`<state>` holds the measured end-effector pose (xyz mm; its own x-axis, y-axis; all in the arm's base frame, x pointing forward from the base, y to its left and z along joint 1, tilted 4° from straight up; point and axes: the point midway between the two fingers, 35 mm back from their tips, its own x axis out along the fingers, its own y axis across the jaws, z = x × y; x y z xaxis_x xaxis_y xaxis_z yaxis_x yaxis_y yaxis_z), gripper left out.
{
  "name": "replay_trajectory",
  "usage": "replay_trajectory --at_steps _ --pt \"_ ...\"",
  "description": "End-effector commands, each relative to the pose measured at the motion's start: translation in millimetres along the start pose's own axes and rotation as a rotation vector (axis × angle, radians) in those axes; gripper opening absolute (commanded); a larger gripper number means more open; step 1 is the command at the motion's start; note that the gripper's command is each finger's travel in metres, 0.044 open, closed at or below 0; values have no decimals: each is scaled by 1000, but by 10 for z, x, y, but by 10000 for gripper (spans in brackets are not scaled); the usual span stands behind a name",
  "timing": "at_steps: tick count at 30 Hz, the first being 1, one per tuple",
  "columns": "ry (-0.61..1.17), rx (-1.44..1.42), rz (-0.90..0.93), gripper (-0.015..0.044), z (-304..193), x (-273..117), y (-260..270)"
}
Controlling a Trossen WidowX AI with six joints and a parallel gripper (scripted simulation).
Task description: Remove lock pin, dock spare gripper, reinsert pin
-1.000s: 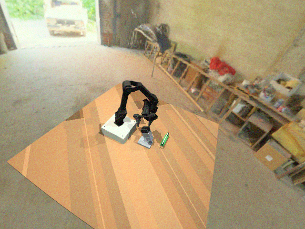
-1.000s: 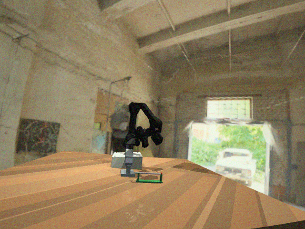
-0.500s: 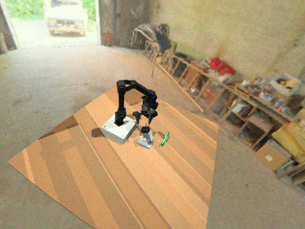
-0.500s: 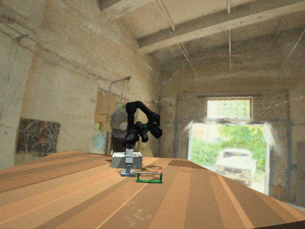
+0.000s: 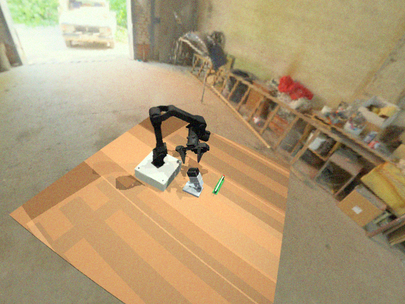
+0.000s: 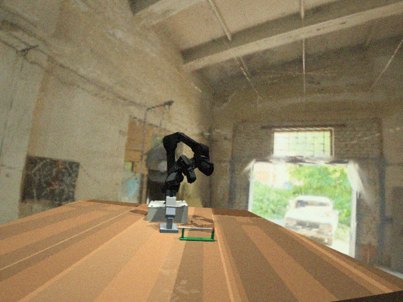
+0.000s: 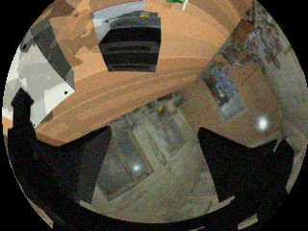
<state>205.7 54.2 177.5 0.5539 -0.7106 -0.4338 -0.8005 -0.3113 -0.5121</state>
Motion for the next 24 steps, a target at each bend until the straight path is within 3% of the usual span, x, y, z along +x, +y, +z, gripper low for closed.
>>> replay_trajectory --at_steps 1,8,15,24 --pt "-50 9 -20 361 128 -151 -42" --pt "-291 4 -98 180 658 -977 -54" --pt "-308 -2 -87 180 746 -1058 -78" --pt "-342 -104 223 180 1186 -696 -507"
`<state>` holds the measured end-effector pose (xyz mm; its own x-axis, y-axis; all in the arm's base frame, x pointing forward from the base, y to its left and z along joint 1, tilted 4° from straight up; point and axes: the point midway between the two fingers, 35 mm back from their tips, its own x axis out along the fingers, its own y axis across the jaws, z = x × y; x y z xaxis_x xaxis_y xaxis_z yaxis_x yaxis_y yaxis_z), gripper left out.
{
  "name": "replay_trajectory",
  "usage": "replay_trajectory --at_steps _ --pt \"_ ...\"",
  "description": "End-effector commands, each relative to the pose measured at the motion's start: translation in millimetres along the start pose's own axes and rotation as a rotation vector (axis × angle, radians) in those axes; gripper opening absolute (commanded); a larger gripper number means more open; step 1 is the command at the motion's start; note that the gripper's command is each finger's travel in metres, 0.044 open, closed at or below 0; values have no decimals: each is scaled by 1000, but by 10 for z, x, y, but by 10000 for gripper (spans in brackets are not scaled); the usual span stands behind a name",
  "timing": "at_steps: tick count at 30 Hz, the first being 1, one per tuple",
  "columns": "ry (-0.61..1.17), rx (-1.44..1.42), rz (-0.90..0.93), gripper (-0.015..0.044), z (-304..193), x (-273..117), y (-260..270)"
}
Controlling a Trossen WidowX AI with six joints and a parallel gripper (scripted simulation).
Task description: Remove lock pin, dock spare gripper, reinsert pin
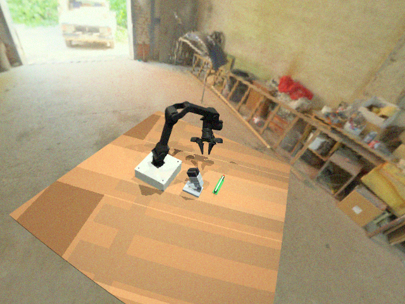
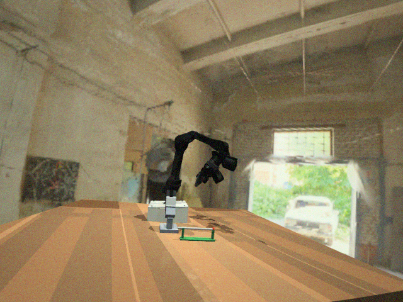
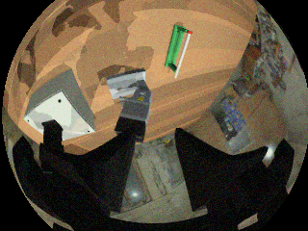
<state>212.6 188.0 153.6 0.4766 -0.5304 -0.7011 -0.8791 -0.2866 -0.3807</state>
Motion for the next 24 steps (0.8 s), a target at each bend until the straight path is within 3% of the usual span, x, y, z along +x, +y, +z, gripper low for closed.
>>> replay_trajectory --at_steps 1,10,24 --pt "-63 -19 133 180 146 198 -276" --pt "-349 -60 358 180 371 1028 -1117" --pt "-355 -60 360 180 508 1223 -1082"
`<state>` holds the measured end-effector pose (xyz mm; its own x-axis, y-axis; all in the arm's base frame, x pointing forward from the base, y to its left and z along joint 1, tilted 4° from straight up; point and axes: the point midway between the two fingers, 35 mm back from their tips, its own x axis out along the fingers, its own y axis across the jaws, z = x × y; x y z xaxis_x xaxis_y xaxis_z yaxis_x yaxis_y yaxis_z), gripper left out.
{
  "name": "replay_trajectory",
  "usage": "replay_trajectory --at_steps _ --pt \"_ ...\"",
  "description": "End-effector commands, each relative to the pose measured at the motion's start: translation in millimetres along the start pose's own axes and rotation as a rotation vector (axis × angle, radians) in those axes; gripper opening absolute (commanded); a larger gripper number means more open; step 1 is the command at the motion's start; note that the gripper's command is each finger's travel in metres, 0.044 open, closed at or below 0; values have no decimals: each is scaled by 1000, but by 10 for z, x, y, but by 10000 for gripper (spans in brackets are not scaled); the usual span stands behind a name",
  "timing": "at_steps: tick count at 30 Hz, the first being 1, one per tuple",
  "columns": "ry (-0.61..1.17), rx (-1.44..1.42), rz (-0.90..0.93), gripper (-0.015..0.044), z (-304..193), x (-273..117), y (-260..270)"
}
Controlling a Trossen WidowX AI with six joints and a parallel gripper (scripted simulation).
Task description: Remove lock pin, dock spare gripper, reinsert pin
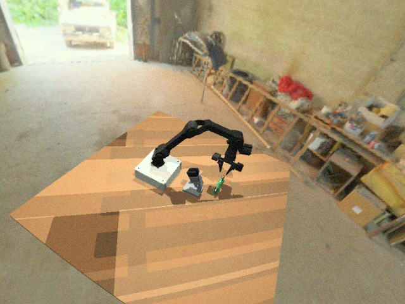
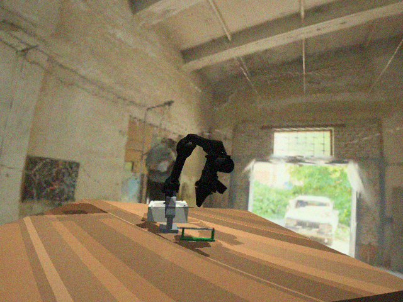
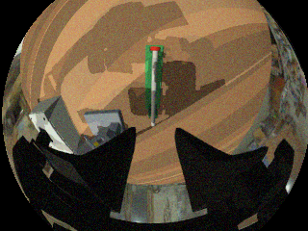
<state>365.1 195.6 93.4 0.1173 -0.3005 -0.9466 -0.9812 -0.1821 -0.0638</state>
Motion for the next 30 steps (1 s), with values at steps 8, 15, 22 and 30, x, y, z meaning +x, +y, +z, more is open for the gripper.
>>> replay_trajectory --at_steps 8,15,22,30 --pt "0 -8 12 180 166 640 -17" --pt "0 -8 12 180 188 722 -18" --pt "1 -8 12 180 217 833 -17" --pt "1 -8 12 180 247 960 -12"
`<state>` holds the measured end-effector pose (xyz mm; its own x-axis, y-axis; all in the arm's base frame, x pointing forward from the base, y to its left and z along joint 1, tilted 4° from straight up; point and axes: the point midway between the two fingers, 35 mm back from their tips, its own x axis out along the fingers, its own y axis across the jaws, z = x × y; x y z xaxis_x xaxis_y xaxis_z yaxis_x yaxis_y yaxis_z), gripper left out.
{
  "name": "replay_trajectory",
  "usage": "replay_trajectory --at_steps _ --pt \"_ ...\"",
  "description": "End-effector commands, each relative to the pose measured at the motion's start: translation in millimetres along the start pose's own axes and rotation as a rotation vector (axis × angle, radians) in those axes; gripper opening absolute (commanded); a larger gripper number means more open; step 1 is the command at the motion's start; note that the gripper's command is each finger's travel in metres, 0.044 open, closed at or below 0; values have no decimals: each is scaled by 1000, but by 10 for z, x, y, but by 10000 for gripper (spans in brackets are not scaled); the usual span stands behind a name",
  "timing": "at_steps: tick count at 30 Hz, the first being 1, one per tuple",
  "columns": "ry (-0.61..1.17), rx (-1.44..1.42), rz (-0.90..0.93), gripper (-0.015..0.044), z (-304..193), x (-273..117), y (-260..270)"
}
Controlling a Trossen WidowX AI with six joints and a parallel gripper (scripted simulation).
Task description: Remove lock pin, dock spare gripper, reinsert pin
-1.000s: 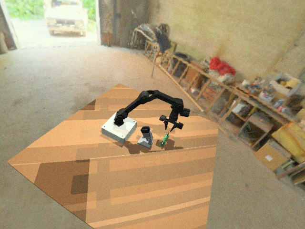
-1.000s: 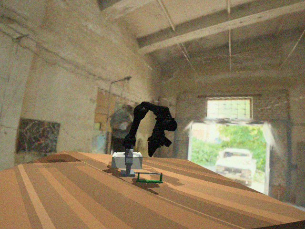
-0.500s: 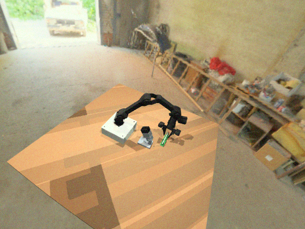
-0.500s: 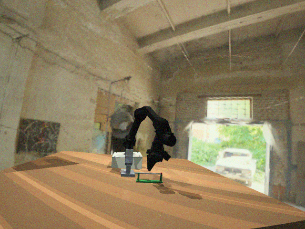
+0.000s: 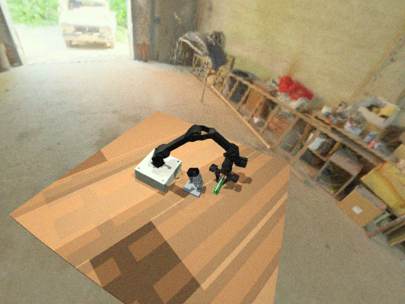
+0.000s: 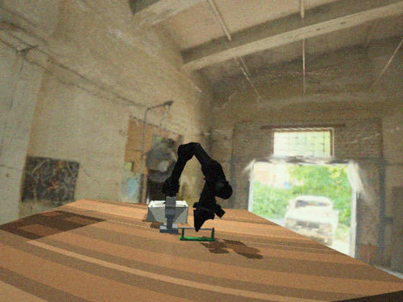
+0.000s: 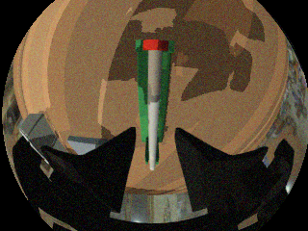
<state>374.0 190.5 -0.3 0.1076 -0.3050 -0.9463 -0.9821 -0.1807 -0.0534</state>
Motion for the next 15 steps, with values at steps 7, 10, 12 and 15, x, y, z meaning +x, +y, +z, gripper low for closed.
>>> replay_trajectory --at_steps 7,10,12,15 --pt "-2 -7 1 180 38 158 13" --pt "-2 -7 2 180 48 205 17" --pt "-2 -7 2 180 55 236 20" --pt "-2 -7 2 180 63 272 24"
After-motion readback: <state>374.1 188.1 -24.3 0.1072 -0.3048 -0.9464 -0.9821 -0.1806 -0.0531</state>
